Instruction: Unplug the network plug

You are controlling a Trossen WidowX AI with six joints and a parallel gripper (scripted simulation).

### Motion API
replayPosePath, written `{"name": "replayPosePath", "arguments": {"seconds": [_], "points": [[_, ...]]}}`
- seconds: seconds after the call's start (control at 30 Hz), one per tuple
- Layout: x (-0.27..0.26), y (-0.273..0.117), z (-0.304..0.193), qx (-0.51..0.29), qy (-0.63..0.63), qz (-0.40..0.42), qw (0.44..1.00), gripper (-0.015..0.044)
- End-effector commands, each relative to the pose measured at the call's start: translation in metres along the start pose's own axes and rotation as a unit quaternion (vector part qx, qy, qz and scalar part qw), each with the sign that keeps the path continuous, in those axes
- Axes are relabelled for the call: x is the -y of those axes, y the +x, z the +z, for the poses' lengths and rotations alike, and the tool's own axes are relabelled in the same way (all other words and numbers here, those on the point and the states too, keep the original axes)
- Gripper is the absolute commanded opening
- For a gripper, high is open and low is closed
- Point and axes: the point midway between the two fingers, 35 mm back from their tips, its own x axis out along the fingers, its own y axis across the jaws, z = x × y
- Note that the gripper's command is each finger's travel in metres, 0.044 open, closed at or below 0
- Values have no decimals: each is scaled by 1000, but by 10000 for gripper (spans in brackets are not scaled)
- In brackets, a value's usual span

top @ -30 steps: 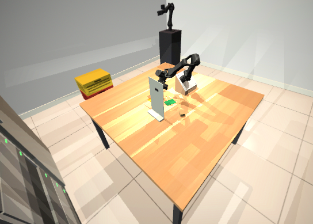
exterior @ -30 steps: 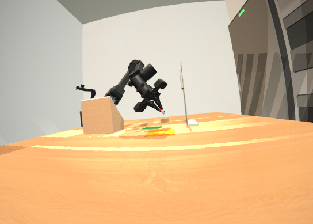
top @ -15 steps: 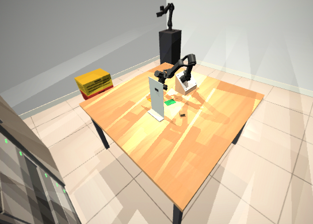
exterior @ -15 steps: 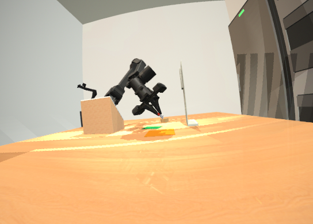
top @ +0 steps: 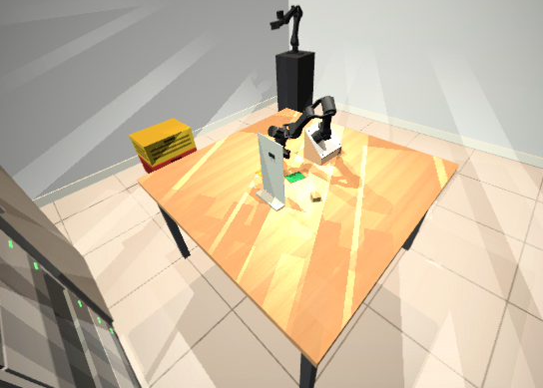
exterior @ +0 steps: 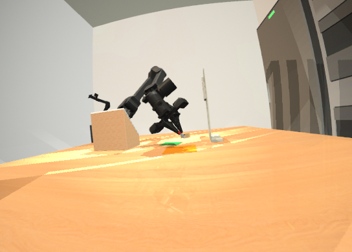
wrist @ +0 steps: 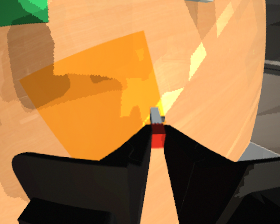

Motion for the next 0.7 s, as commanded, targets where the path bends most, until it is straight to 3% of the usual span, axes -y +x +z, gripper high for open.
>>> {"name": "replayPosePath", "arguments": {"seconds": [0.0, 0.67], "points": [[-6, 5, 0, -2, 3, 3, 1000, 0], [-20, 22, 0, -1, 3, 3, 1000, 0]]}}
